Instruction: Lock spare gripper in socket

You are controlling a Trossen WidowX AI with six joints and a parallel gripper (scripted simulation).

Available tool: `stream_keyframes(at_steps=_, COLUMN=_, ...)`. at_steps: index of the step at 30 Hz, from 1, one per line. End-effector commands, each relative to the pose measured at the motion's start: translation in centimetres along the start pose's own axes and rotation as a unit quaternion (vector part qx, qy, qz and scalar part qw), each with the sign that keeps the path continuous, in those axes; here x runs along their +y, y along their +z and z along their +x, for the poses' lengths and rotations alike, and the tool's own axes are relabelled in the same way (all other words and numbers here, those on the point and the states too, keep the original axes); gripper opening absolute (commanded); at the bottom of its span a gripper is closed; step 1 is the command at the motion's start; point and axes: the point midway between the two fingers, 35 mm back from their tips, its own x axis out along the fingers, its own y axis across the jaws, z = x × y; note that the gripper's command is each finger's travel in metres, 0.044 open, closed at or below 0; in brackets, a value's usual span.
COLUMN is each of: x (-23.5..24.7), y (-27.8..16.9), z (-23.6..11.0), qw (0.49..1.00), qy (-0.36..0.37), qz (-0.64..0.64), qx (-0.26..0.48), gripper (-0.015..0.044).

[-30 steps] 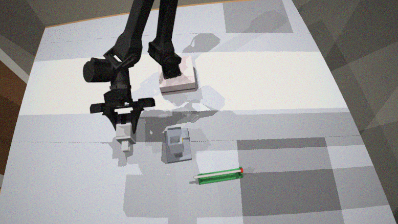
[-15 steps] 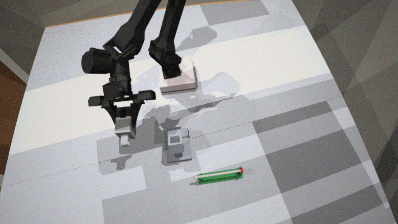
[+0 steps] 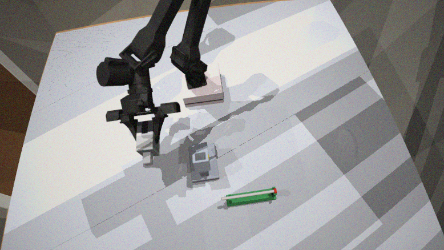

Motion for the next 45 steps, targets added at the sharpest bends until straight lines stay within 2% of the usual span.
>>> stream_keyframes(at_steps=1, x=0.2, y=1.0, z=0.3, qw=1.0, qy=0.01, qz=0.008, qx=0.012, gripper=0.0)
stream_keyframes(at_steps=24, x=3.6, y=3.0, z=2.1, qw=0.982, qy=0.061, qz=0.066, qx=0.166, gripper=0.0)
stream_keyframes(at_steps=45, x=7.6, y=4.4, z=2.1, qw=0.945, qy=0.077, qz=0.057, qx=0.313, gripper=0.0)
